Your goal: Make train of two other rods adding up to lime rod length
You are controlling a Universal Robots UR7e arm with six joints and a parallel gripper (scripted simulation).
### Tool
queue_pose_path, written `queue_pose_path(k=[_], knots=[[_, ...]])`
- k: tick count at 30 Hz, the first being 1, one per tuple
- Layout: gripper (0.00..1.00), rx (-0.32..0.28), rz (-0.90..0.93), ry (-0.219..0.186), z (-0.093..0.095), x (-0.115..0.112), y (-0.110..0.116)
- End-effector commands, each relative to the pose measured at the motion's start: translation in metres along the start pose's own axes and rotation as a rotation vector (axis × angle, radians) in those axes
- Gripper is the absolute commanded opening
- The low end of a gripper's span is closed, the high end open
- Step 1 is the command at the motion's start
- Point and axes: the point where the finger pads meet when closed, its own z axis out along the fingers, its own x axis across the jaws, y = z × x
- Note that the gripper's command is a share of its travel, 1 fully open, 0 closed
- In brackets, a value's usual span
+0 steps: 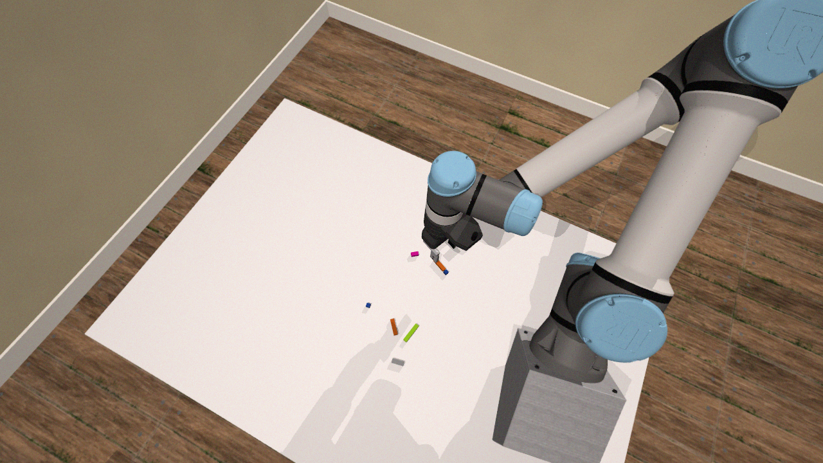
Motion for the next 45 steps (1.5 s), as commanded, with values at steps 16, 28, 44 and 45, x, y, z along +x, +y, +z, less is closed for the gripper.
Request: queue_pose_path(k=[16,28,44,45], knots=[[1.00,0.001,0.001,-0.001,-0.053,0.000,0.000],[1.00,0.001,0.001,-0.001,-0.075,0.000,0.000],[1.00,0.001,0.001,-0.001,-0.076,0.000,0.000],[1.00,0.001,0.001,-0.001,-0.076,0.000,0.000]])
